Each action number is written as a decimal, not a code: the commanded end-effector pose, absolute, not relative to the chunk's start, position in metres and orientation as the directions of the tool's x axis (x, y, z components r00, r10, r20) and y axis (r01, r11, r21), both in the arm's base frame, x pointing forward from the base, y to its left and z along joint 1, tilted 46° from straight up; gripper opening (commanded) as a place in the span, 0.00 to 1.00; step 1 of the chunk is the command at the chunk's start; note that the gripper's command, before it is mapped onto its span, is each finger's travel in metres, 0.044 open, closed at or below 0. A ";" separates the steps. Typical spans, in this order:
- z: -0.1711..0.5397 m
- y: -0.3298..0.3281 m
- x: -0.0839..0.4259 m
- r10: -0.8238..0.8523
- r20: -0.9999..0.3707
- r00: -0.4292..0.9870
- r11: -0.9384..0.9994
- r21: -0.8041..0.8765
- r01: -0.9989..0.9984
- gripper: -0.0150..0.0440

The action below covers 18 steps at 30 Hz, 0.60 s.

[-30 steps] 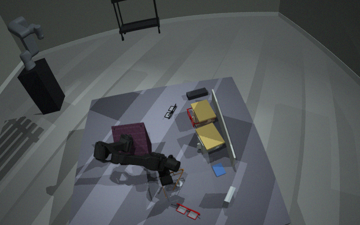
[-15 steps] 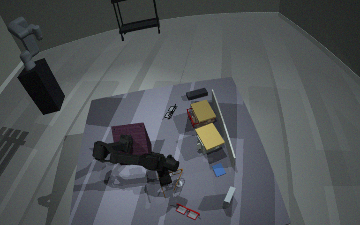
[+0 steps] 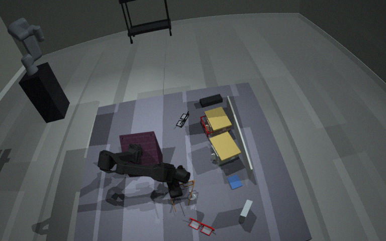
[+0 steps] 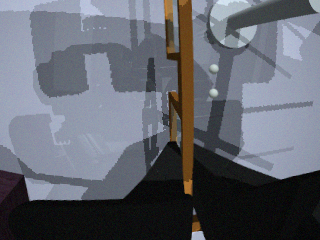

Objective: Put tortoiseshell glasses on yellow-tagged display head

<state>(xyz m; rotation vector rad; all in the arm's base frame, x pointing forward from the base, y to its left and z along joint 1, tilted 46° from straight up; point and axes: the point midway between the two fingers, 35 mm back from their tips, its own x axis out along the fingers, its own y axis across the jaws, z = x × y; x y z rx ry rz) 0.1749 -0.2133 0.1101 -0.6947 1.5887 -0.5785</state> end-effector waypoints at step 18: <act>0.104 -0.208 0.161 -0.714 -0.696 -0.076 0.699 -0.705 -0.116 0.25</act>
